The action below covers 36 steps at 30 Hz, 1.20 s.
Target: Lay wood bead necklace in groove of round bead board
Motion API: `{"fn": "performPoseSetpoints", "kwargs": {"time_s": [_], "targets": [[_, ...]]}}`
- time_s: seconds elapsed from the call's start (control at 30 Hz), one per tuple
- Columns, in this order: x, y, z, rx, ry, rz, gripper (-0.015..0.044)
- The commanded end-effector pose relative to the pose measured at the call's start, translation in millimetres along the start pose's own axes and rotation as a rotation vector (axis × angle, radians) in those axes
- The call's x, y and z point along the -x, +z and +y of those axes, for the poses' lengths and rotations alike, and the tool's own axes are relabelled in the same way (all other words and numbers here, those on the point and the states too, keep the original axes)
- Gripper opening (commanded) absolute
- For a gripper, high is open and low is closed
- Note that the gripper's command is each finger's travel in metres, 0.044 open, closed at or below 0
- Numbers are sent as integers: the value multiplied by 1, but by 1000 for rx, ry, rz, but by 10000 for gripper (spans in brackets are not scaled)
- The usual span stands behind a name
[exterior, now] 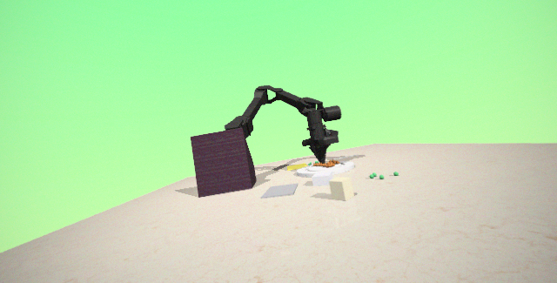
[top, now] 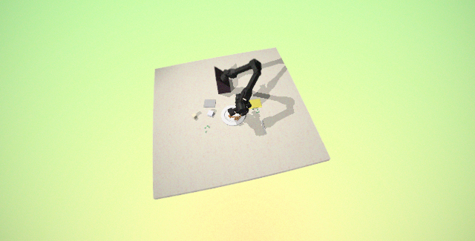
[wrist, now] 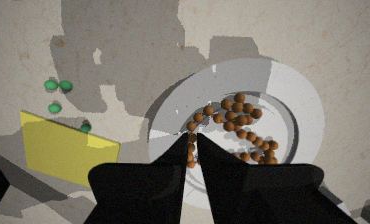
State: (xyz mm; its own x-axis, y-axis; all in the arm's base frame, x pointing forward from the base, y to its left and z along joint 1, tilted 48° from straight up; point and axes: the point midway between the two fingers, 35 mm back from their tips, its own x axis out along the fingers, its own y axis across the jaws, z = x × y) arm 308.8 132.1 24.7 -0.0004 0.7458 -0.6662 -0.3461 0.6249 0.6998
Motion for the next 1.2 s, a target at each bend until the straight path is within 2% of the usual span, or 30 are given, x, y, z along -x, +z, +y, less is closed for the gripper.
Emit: {"fn": "performPoseSetpoints", "kwargs": {"time_s": [0.0, 1.03, 1.17], "targets": [[0, 0, 0, 1, 0, 0, 0], [-2, 0, 8, -7, -3, 0, 0], [1, 1, 9, 0, 0, 0, 105]]}}
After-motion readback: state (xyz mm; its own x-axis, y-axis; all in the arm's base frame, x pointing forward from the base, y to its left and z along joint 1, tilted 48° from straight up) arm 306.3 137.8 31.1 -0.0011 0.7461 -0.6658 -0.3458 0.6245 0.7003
